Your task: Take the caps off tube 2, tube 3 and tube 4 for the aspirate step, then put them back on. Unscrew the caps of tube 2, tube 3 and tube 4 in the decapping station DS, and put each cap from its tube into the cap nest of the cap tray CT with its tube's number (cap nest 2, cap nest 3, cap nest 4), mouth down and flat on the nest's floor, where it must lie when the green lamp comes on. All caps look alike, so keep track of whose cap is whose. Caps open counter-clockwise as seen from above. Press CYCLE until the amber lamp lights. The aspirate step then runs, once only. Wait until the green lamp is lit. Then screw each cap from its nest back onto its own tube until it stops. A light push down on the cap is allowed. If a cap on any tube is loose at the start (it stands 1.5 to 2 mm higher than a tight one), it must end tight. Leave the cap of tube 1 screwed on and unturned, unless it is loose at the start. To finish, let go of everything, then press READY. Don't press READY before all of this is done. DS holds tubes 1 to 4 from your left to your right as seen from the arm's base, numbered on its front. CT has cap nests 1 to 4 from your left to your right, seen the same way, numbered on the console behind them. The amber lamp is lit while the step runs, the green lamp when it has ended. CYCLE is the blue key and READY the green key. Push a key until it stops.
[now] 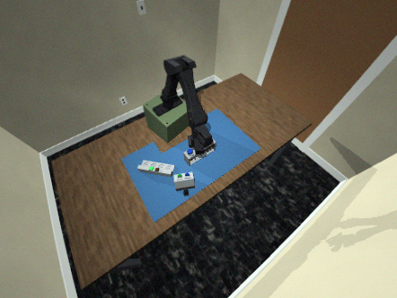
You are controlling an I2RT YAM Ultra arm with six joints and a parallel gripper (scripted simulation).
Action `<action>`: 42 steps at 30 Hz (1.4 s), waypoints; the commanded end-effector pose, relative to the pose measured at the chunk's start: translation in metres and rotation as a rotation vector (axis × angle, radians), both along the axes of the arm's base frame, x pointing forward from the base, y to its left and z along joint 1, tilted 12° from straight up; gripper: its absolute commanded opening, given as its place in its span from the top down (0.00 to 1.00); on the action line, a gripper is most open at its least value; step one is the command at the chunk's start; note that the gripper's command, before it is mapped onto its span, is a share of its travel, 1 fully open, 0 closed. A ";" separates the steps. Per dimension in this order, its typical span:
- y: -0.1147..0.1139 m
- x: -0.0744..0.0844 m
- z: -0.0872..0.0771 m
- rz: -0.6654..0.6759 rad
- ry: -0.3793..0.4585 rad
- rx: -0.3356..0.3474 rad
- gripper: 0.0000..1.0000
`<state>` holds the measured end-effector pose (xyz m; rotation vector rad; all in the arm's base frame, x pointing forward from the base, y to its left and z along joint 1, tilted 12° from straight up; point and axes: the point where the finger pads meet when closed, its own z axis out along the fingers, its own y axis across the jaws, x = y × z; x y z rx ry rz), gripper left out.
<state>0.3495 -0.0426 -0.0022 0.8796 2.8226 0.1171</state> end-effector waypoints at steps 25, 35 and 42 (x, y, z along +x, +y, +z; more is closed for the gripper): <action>-0.156 0.041 -0.035 0.084 -0.026 -0.021 1.00; -0.167 0.045 -0.042 0.084 -0.026 -0.021 1.00; -0.167 0.045 -0.042 0.084 -0.026 -0.021 1.00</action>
